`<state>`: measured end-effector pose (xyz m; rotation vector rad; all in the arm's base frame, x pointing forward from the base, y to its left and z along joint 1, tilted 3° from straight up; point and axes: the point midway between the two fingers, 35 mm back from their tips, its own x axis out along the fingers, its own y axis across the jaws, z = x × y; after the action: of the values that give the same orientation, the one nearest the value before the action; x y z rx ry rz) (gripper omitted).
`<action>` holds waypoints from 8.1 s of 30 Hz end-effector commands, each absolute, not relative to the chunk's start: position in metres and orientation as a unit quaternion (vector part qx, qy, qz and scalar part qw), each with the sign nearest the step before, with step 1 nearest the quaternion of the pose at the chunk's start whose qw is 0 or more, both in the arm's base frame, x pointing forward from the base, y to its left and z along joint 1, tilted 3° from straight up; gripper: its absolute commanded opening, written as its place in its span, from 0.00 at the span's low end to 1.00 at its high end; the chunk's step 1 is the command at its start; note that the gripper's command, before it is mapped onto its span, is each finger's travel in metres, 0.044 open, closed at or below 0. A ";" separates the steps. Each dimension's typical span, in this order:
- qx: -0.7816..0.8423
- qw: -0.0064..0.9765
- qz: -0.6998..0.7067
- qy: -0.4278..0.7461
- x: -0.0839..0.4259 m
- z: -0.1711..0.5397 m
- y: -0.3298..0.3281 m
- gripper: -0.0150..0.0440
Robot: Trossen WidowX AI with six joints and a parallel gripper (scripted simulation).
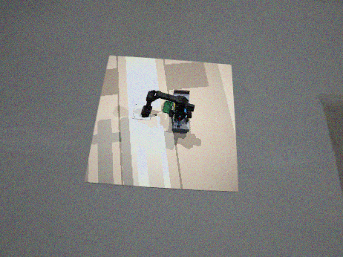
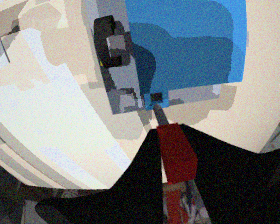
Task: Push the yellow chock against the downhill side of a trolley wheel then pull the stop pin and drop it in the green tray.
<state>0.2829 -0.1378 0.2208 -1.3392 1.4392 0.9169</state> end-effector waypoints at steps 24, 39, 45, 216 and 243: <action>-0.547 0.466 0.370 0.588 0.262 0.226 -0.165 0.25; -0.546 0.465 0.371 0.590 0.211 0.219 -0.160 0.25; -0.546 0.464 0.372 0.590 0.196 0.219 -0.159 0.25; -0.729 0.174 0.662 0.030 0.222 0.097 0.088 0.39; -0.729 0.173 0.662 0.031 0.218 0.089 0.069 0.58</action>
<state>0.2189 0.0702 0.0906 -2.0660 0.0950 1.8774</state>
